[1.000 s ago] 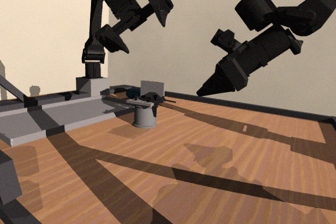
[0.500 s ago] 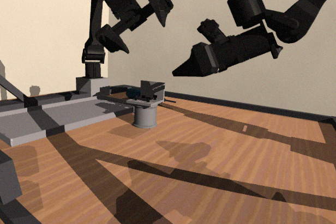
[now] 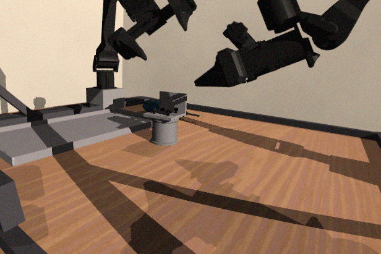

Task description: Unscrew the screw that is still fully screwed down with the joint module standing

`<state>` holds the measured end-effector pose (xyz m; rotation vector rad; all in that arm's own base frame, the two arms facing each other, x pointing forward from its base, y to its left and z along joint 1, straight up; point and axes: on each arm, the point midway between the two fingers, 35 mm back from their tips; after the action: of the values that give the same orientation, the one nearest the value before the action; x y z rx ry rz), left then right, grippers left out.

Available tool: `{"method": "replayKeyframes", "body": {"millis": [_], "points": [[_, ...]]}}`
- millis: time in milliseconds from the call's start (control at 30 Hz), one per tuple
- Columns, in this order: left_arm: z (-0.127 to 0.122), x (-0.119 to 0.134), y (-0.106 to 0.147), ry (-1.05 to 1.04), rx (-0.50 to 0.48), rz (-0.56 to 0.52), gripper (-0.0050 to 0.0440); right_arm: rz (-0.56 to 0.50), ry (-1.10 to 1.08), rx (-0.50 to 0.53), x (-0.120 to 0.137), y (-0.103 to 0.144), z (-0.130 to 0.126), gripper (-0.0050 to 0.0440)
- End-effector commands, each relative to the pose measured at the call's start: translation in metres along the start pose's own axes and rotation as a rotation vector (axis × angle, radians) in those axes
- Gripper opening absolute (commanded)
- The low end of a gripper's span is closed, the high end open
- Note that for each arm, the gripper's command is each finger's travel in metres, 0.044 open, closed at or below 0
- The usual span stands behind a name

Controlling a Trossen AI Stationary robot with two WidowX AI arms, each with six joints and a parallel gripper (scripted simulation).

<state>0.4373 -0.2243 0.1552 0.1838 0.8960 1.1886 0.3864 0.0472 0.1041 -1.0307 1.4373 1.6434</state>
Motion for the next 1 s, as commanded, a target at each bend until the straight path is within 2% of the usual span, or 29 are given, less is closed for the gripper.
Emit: {"method": "replayKeyframes", "body": {"millis": [0,100,400,467,533,967], "points": [[0.008,-0.001,0.008,0.030,-0.018,-0.005,0.0368,-0.008,-0.005,0.005,0.000,-0.002,-0.001,0.0385],[0.009,0.008,0.011,0.119,-0.016,0.015,0.0305,-0.015,-0.005,0.002,0.007,-0.005,0.000,0.0385],[0.003,0.059,0.019,0.602,-0.004,0.145,0.0305,-0.063,-0.004,-0.002,0.032,-0.019,0.002,0.0385],[0.003,0.059,0.019,0.602,-0.004,0.145,0.0305,-0.063,-0.004,-0.002,0.032,-0.019,0.002,0.0385],[0.002,0.070,0.022,0.703,-0.008,0.173,0.0305,-0.071,-0.004,-0.002,0.036,-0.022,0.001,0.0385],[-0.013,0.134,0.042,1.354,-0.091,0.356,0.0305,-0.117,-0.003,-0.007,0.057,-0.036,0.002,0.0385]]}}
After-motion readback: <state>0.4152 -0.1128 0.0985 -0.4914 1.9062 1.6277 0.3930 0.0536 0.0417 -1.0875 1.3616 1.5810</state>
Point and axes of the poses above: on each arm, the point midway between the two fingers, 35 mm back from their tips, its own y axis back along the fingers, its own z axis across the jaws, x = y × z, and after that the axes turned 4 degrees about -y, right-handed
